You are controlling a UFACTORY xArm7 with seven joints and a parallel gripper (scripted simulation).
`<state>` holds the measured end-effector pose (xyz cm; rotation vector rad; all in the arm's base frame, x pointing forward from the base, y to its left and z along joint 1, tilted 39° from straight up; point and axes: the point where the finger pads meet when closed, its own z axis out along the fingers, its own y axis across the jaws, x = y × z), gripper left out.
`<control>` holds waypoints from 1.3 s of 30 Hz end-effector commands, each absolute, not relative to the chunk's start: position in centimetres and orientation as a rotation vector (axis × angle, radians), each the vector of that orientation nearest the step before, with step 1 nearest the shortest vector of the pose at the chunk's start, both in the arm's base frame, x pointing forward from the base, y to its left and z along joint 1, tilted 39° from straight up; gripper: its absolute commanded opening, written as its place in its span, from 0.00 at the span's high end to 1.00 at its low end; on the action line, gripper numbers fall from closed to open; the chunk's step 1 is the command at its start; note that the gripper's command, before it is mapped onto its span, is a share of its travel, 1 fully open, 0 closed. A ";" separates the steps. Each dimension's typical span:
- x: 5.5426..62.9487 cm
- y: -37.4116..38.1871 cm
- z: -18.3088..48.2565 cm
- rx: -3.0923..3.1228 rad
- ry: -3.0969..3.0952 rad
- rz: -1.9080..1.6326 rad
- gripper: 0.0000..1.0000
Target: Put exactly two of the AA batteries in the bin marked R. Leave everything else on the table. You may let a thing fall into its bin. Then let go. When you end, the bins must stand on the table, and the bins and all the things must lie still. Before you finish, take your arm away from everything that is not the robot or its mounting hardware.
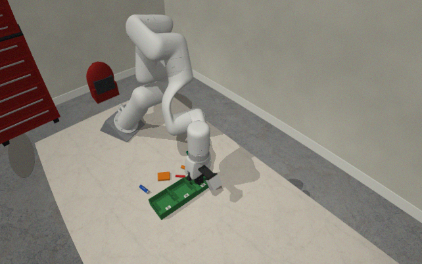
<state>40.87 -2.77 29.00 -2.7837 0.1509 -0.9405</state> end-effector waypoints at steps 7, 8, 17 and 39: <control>40.1 -3.0 30.2 -2.782 0.152 -0.947 0.93; 40.1 -3.0 30.3 -2.782 0.152 -0.947 0.93; 39.5 -3.2 31.0 -2.782 0.152 -0.947 0.93; 34.7 -4.4 37.1 -2.782 0.151 -0.947 0.93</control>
